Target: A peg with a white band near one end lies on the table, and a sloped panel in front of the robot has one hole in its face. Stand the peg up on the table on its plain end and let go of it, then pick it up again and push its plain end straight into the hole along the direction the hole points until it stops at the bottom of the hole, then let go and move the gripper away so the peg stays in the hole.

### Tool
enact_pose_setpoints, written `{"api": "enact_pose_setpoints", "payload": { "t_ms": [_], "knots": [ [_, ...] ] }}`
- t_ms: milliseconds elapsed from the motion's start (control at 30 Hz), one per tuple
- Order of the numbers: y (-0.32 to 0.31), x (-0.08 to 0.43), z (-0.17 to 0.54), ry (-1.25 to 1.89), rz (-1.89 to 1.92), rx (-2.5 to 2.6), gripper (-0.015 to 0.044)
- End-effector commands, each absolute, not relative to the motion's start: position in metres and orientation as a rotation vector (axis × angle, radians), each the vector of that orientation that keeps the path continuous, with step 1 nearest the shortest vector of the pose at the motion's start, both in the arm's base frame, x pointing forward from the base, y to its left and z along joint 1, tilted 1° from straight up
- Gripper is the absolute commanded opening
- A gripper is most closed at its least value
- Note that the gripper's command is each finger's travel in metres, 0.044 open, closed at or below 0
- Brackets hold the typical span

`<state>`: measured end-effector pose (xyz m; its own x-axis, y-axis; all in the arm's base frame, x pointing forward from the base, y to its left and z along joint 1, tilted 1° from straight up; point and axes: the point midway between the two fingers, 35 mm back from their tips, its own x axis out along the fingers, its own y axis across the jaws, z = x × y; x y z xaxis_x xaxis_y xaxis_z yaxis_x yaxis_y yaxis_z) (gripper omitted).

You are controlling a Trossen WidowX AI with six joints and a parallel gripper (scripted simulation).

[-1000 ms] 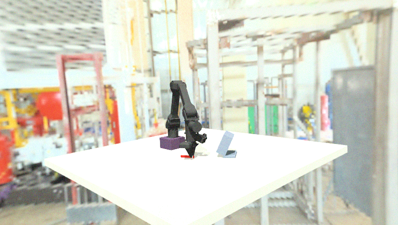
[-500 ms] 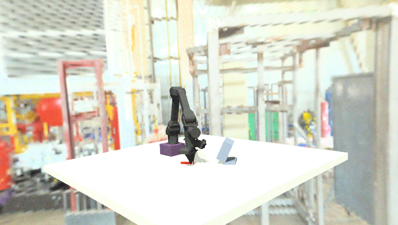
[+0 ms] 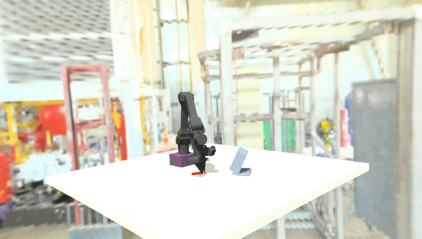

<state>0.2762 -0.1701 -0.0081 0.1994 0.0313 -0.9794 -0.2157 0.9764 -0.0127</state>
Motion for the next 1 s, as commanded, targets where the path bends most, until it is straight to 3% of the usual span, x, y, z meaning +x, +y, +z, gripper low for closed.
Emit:
{"api": "enact_pose_setpoints", "payload": {
  "t_ms": [0,967],
  "knots": [
    [-0.17,0.275,-0.006,1.324,0.178,-0.158,0.0049],
    [-0.174,0.26,0.007,1.076,0.191,-0.132,0.0049]
  ]
}}
